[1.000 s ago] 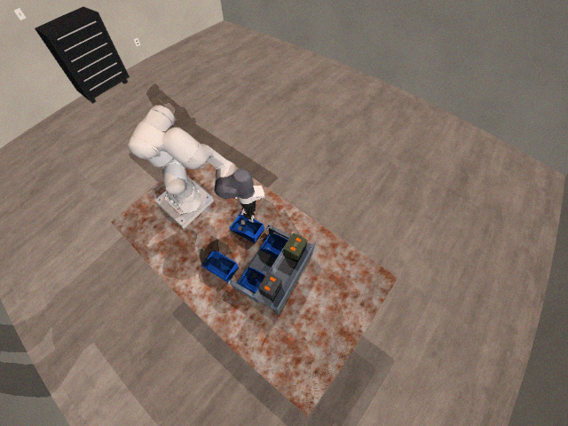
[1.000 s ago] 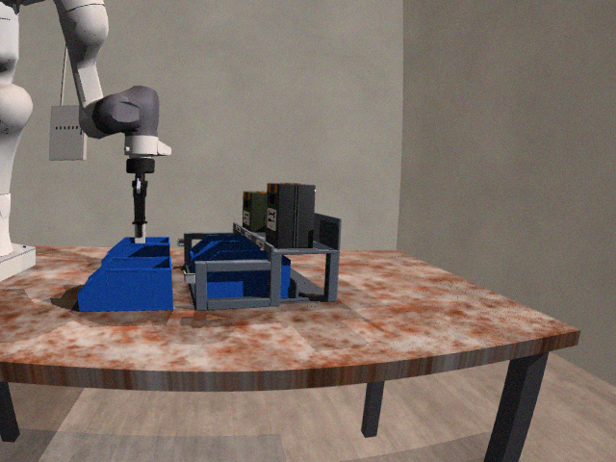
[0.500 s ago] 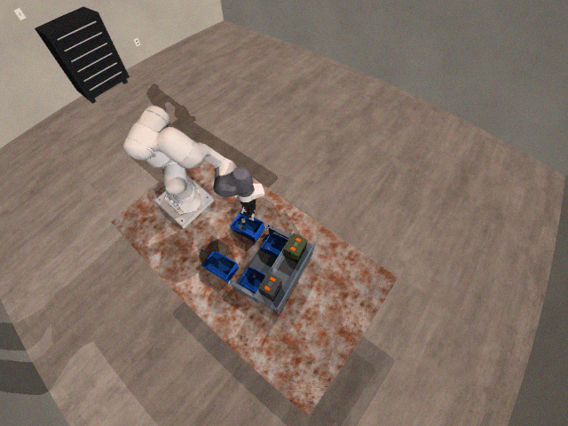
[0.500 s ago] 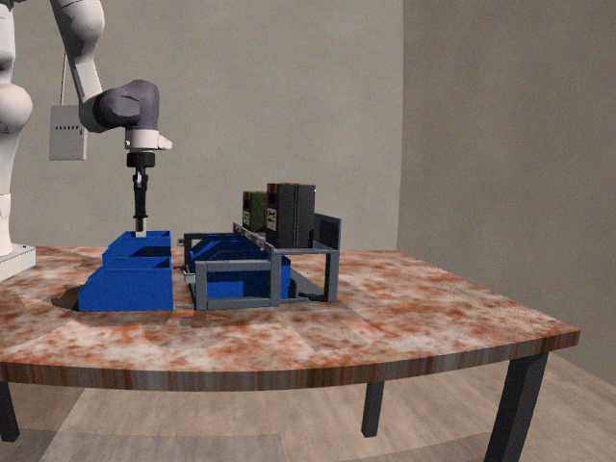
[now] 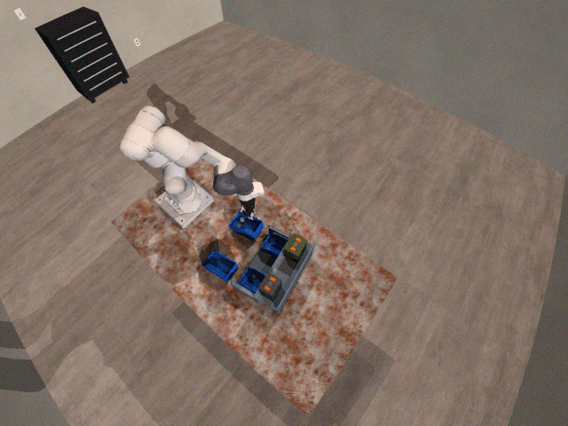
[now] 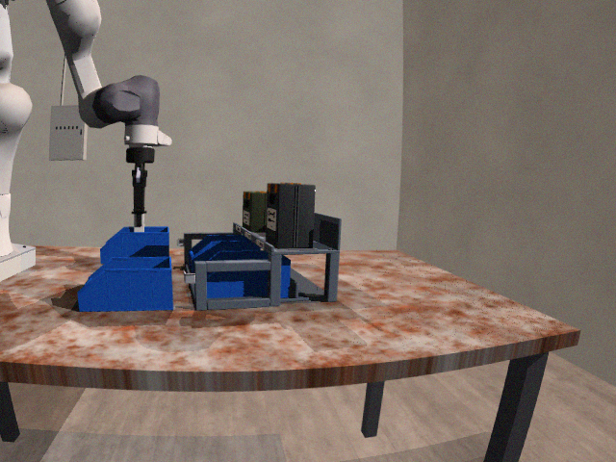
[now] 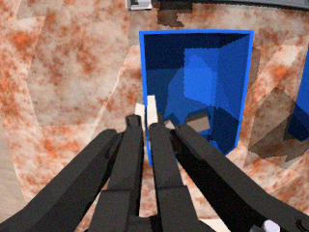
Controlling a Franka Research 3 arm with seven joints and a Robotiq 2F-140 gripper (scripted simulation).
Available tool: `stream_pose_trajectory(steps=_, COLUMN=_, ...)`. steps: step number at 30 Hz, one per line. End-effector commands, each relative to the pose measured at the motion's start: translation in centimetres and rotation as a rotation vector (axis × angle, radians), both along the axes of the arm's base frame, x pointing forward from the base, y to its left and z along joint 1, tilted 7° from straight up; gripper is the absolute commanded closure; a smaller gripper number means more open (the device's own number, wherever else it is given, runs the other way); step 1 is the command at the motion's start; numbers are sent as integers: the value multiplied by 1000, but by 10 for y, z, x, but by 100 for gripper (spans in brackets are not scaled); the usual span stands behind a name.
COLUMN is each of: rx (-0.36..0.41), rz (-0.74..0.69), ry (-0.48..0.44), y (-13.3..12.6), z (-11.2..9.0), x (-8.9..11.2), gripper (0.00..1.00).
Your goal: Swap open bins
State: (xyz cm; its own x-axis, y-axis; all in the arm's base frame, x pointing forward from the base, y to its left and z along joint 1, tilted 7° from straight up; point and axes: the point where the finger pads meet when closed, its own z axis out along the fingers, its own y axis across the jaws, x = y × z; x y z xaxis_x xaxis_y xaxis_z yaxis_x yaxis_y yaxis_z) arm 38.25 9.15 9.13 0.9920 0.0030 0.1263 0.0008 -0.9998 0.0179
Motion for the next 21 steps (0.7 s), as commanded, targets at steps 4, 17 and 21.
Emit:
stream_pose_trajectory(steps=4, rx=-3, rz=-2, ry=-1, y=-1, z=2, x=1, gripper=100)
stream_pose_trajectory(steps=17, rx=-3, rz=-2, ry=-1, y=-1, z=4, x=0, gripper=100)
stream_pose_trajectory(steps=21, rx=-3, rz=-2, ry=-1, y=-1, z=4, x=0, gripper=100)
